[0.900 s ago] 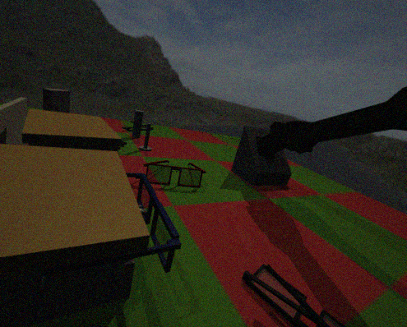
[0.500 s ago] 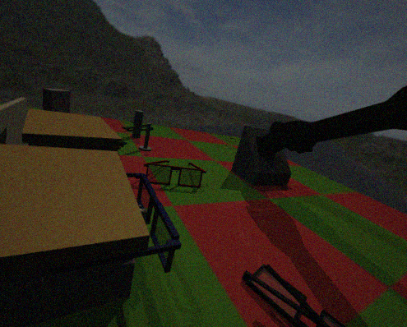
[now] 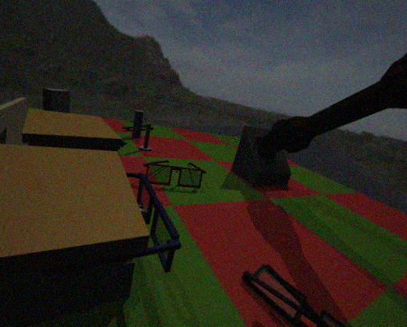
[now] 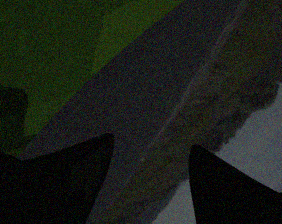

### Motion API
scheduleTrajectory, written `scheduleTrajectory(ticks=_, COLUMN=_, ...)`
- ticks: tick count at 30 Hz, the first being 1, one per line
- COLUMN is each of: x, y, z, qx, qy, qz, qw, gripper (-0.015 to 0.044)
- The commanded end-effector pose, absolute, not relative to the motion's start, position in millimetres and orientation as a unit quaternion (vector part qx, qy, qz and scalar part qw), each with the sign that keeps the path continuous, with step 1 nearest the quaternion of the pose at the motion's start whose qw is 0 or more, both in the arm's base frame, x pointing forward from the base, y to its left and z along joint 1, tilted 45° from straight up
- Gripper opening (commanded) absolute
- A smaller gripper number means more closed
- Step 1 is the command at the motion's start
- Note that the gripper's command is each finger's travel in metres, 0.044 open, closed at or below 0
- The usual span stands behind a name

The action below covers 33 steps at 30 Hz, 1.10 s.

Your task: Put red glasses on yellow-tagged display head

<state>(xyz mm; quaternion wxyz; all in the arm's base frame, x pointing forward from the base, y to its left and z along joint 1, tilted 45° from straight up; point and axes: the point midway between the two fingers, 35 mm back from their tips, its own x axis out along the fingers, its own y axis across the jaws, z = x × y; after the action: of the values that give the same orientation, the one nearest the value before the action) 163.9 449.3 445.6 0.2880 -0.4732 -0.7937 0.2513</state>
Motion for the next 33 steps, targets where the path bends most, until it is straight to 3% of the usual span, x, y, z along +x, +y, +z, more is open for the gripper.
scheduleTrajectory(ticks=1, x=217, y=428, z=420, qx=-0.512, qy=-0.698, qz=0.351, qw=0.358, gripper=0.02)
scheduleTrajectory(ticks=9, x=312, y=355, z=351, qx=-0.537, qy=-0.437, qz=0.5, qw=0.521, gripper=0.02)
scheduleTrajectory(ticks=16, x=360, y=269, z=286, qx=-0.489, qy=-0.178, qz=0.55, qw=0.654, gripper=0.02)
scheduleTrajectory(ticks=25, x=377, y=170, z=197, qx=-0.307, qy=0.149, qz=0.531, qw=0.776, gripper=0.02)
scheduleTrajectory(ticks=33, x=346, y=111, z=109, qx=-0.052, qy=0.43, qz=0.457, qw=0.777, gripper=0.02)
